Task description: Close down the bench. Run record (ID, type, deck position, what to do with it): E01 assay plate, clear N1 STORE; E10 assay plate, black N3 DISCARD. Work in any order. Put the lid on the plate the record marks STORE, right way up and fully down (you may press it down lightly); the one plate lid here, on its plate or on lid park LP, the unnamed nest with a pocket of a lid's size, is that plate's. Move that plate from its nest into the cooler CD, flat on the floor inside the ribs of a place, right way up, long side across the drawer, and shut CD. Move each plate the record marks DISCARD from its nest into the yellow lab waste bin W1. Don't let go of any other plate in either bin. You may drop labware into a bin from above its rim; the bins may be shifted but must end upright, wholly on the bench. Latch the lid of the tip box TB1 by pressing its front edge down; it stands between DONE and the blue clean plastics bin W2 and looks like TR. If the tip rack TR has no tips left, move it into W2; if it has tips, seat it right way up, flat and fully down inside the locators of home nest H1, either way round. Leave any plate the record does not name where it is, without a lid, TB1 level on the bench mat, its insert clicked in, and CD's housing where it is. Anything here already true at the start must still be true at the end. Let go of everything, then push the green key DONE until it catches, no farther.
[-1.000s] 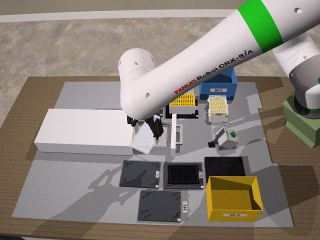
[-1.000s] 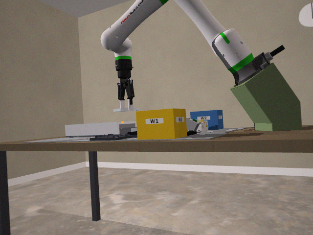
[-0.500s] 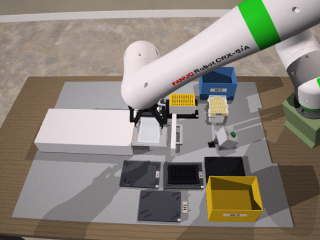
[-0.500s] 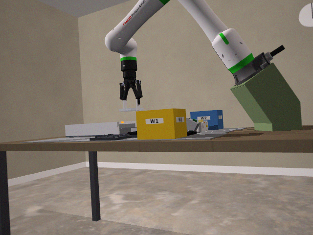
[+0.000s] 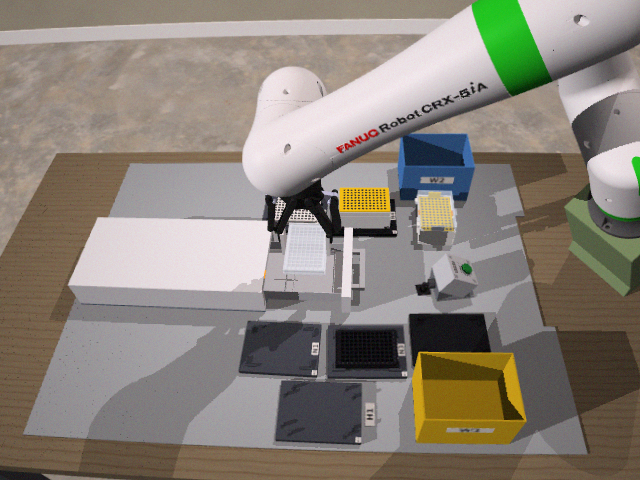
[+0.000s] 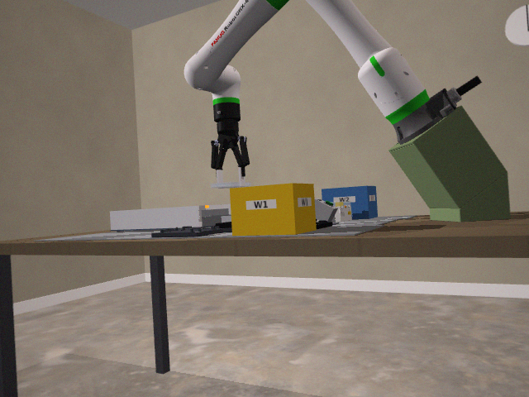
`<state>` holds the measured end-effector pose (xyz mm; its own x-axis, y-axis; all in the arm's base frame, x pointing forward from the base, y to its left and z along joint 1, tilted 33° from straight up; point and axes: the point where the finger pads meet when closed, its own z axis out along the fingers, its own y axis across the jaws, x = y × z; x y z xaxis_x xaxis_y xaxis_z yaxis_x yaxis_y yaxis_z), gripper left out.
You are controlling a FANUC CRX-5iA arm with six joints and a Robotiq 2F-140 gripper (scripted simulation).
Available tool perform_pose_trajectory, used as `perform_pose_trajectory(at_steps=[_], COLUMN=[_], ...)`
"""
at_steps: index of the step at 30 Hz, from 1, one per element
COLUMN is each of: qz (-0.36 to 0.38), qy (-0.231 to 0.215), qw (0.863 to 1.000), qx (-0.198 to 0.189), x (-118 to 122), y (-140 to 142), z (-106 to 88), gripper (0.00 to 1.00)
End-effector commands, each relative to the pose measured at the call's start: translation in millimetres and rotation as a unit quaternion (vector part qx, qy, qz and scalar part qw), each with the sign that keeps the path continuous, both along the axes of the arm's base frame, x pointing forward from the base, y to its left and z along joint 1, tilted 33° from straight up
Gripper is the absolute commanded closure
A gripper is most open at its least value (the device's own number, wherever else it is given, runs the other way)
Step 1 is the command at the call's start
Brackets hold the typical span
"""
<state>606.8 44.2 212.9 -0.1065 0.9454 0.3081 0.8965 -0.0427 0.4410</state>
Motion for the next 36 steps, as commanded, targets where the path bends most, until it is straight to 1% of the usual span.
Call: perform_pose_trajectory(at_steps=[1, 9, 21, 36], qz=[0.0, 0.0, 0.0, 0.0], qy=[0.0, 0.0, 0.0, 0.0], qw=[1.0, 1.0, 1.0, 1.0], qx=[0.0, 0.0, 0.0, 0.0], x=[-1.5, -5.0, -4.9, 2.7], y=[-9.2, -28.8, -28.8, -22.8], z=[-4.1, -13.4, -13.4, -27.7], gripper=[1.0, 1.0, 1.0, 1.0])
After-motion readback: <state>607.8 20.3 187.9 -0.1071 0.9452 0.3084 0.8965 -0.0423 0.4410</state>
